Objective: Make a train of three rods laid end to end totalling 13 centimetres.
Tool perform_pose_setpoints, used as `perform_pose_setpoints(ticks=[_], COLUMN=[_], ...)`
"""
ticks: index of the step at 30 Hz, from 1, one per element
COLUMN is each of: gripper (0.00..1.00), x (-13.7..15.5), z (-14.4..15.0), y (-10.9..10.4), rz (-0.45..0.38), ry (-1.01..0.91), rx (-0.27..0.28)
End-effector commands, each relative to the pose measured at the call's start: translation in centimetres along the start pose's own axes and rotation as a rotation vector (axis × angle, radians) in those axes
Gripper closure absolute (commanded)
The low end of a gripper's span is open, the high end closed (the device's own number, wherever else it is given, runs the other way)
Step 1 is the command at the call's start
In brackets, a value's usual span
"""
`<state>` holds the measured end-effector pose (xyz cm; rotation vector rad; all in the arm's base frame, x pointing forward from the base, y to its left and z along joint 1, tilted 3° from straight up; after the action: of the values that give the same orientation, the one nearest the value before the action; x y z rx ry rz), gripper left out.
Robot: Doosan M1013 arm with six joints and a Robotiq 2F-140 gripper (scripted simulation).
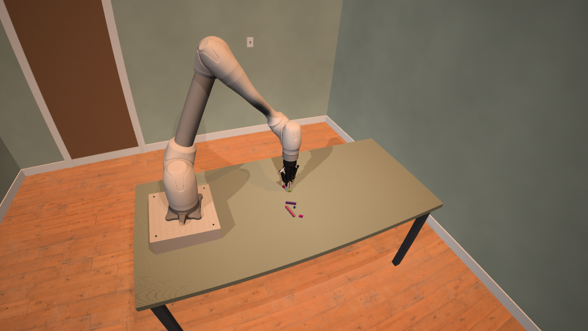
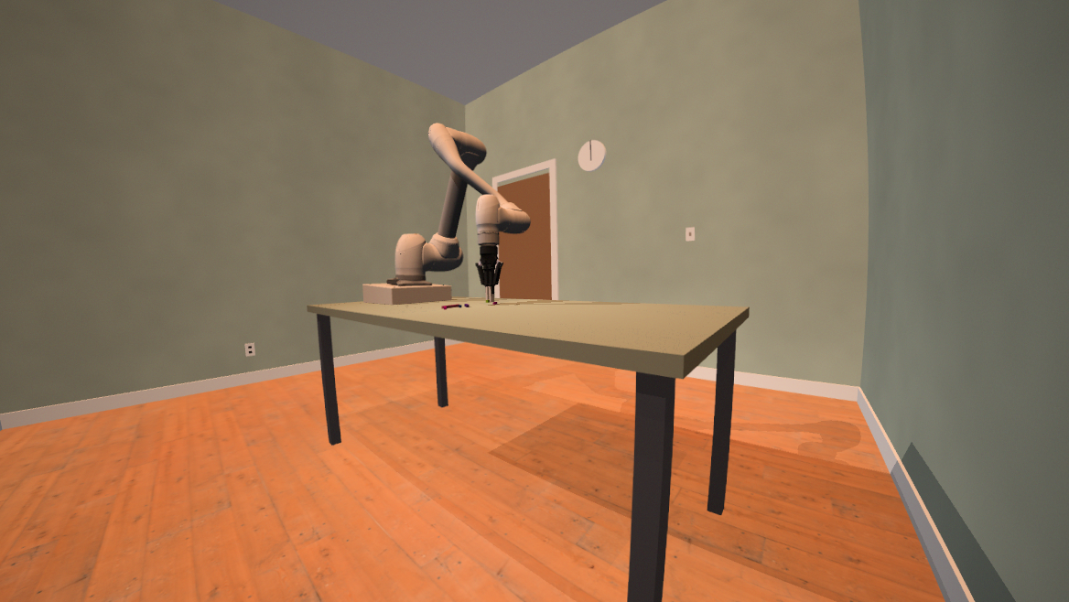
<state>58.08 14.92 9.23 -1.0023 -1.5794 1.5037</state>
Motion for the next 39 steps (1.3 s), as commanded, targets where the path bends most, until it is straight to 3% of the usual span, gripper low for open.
perform_pose_setpoints(ticks=[1,39], gripper=[0.97,0.97], x=[0.00,0.00], z=[0.00,0.00], y=[-0.01,0.50], rz=[0.000,0.000], ry=[0.000,0.000], rx=[0.000,0.000])
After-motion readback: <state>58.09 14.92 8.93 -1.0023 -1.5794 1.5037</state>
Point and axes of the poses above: the point where the finger pads meet when closed, its own y axis out along the fingers, its own z axis across the jaws, x = y × z, the point moved 10 cm from there along -y, back along the fingers
